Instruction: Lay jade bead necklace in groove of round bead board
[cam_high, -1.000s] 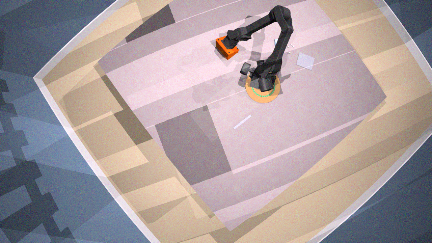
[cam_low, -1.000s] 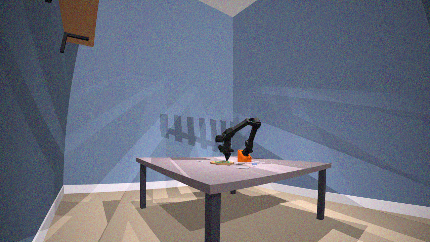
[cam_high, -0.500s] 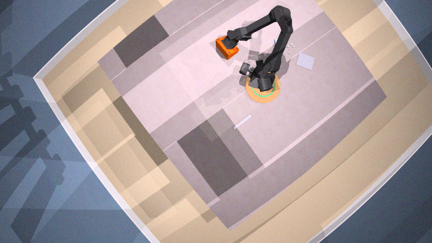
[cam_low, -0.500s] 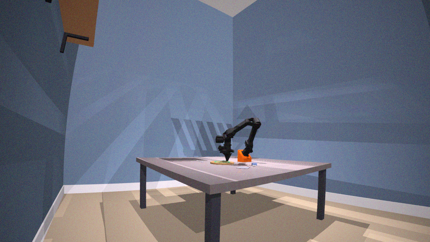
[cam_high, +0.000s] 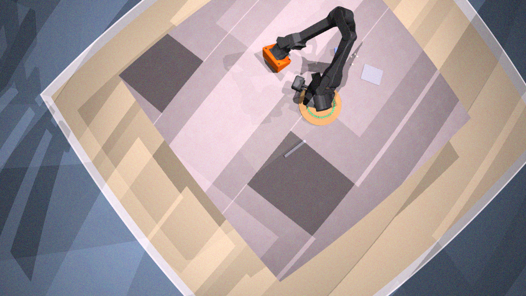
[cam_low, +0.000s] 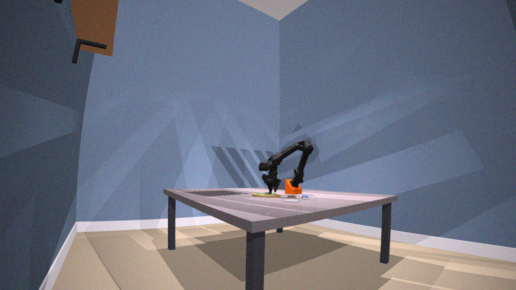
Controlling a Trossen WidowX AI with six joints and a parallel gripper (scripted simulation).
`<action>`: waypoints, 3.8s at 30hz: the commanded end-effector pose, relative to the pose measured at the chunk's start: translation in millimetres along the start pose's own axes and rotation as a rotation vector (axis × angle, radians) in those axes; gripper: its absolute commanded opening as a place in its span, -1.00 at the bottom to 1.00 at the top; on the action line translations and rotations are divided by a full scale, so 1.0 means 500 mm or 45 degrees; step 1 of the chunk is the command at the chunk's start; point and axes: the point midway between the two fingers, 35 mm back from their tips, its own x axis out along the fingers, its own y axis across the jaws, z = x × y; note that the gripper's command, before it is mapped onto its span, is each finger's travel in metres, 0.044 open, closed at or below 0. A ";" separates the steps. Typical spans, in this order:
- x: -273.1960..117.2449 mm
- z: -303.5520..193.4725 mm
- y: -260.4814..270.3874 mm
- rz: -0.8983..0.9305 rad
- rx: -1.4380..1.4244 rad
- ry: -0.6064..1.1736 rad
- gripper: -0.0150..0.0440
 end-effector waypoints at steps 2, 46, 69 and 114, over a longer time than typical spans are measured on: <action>-0.006 0.000 0.000 -0.001 -0.003 -0.001 1.00; -0.021 0.025 0.007 0.002 -0.125 -0.008 -0.08; 0.005 0.024 0.007 -0.001 -0.134 -0.008 -0.49; 0.003 0.026 -0.003 0.002 -0.134 -0.008 -0.40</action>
